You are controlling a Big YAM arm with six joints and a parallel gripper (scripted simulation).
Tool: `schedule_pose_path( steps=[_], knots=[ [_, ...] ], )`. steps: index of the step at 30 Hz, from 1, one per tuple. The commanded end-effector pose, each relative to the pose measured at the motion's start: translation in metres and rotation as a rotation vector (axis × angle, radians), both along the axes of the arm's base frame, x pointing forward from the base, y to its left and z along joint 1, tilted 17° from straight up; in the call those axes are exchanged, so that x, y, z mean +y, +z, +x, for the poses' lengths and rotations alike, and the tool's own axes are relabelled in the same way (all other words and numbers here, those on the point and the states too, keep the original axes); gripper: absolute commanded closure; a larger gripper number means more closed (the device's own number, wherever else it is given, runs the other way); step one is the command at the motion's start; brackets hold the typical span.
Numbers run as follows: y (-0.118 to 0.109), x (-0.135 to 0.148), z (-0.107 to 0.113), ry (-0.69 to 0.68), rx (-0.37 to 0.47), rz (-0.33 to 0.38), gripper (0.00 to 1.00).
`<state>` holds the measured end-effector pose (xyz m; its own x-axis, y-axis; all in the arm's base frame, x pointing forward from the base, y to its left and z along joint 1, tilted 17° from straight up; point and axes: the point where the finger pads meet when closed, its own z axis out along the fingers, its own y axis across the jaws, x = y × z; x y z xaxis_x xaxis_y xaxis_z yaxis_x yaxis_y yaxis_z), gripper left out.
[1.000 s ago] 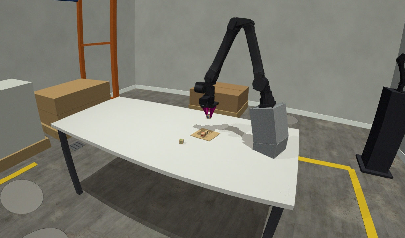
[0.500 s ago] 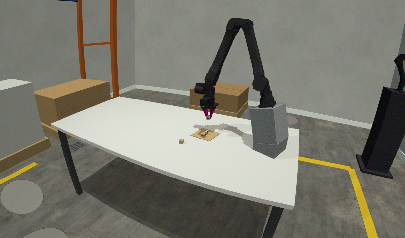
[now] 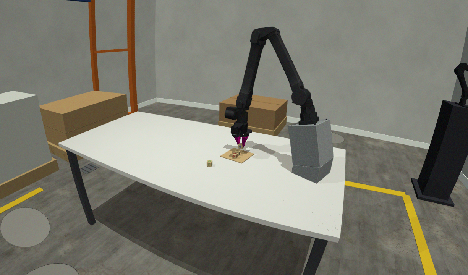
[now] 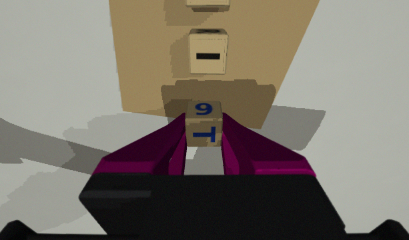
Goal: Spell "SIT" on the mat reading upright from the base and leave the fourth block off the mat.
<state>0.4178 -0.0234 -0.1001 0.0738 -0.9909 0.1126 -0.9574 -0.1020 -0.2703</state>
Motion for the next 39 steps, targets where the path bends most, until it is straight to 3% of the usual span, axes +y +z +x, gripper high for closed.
schedule_pose_path(
  steps=[1,13,39],
  knots=[
    [-0.010,-0.006,0.012,0.003,-0.016,0.001,0.78],
    [-0.029,-0.007,0.010,0.003,-0.004,0.001,0.78],
    [-0.029,-0.007,0.010,0.002,-0.004,0.001,0.78]
  ],
)
